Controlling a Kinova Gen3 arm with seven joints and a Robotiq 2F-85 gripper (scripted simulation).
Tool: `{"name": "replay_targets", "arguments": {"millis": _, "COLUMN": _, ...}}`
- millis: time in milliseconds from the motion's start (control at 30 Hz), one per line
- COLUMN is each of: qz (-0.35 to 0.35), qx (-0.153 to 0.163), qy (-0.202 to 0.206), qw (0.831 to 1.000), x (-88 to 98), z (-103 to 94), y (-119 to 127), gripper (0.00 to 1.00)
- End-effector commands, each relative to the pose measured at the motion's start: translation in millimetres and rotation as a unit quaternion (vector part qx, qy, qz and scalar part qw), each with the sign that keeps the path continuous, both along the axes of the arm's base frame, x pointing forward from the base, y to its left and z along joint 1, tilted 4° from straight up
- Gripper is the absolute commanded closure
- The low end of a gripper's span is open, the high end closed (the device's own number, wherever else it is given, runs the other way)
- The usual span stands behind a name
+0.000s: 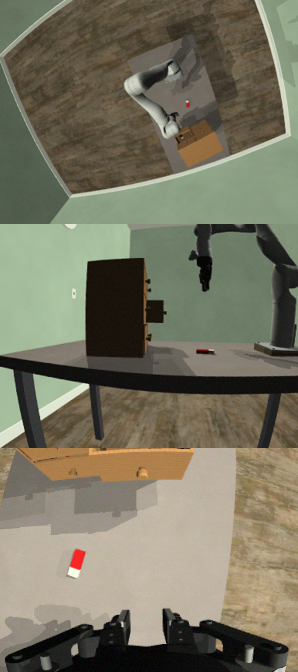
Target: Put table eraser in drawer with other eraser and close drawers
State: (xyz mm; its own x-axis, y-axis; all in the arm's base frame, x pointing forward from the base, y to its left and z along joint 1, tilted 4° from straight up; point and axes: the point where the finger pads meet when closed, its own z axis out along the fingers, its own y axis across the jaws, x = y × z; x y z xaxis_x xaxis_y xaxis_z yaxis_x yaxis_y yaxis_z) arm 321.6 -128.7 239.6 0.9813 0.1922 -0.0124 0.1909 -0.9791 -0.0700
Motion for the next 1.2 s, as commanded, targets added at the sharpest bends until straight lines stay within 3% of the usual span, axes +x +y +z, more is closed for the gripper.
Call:
{"name": "replay_targets", "arguments": {"millis": 0, "qz": 0.000, "qx": 0.000, "qy": -0.001, "qw": 1.000, "x": 0.2, "z": 0.4, "y": -0.1, "gripper": 0.67}}
{"name": "replay_targets", "arguments": {"millis": 733, "qz": 0.000, "qx": 0.000, "qy": -0.001, "qw": 1.000, "x": 0.2, "z": 0.4, "y": -0.1, "gripper": 0.67}}
{"name": "replay_targets", "arguments": {"millis": 767, "qz": 0.000, "qx": 0.000, "qy": -0.001, "qw": 1.000, "x": 0.2, "z": 0.4, "y": -0.1, "gripper": 0.00}}
{"name": "replay_targets", "arguments": {"millis": 1167, "qz": 0.000, "qx": 0.000, "qy": -0.001, "qw": 1.000, "x": 0.2, "z": 0.4, "y": -0.1, "gripper": 0.00}}
